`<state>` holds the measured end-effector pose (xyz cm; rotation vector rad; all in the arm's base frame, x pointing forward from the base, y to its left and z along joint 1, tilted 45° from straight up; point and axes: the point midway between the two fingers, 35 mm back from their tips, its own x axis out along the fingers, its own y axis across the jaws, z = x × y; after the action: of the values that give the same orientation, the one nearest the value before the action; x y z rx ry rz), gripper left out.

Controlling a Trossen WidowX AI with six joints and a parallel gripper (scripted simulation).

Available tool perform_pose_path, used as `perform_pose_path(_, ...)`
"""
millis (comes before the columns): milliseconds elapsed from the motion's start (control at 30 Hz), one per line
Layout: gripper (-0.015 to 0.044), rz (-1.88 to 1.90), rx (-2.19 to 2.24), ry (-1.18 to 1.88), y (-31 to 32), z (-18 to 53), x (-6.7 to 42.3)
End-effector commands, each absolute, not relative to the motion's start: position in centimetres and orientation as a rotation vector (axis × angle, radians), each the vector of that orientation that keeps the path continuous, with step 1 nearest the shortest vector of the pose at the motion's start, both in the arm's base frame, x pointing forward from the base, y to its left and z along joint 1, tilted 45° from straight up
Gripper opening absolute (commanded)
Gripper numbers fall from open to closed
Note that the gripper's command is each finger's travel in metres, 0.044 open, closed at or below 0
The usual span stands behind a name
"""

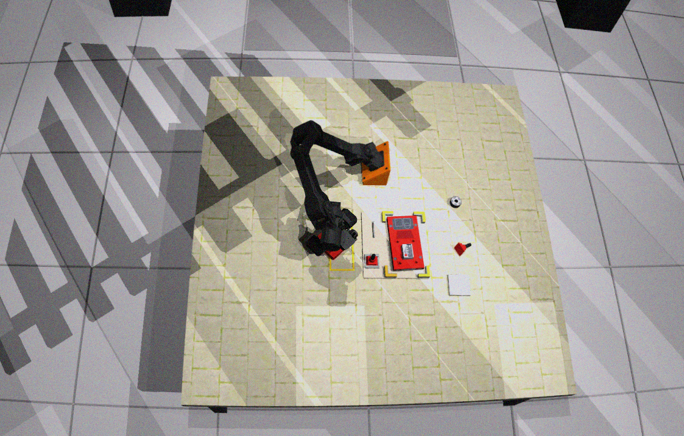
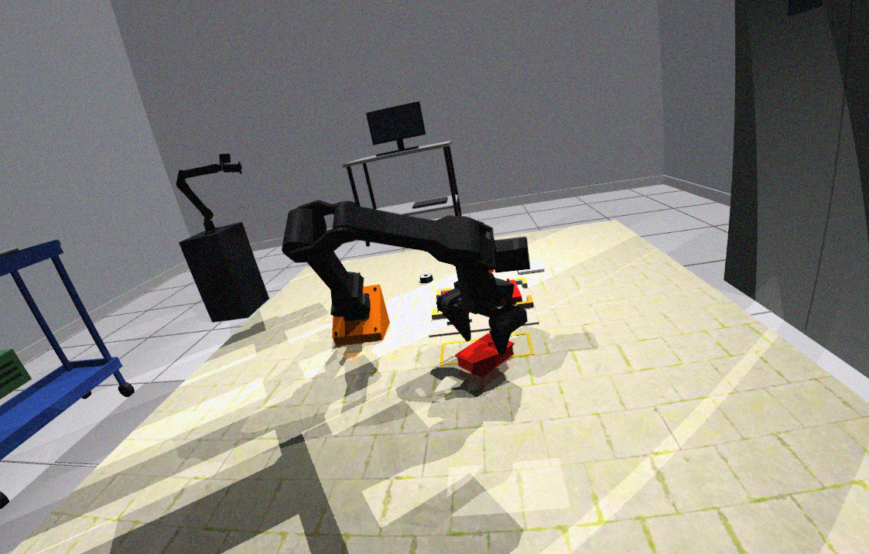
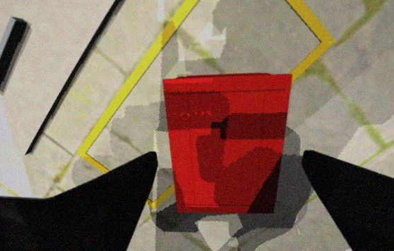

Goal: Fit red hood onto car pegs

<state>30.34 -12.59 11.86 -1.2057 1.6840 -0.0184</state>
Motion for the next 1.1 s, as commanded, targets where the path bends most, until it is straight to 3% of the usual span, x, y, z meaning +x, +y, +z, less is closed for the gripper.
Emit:
perform_pose_path(0,0.0440,-0.015,-1.210,1.688,-12.7,11.6,30.2)
perform_pose_path(1067,0.0440,-0.016,-1.210,1.688,-13.9,10.5,30.3)
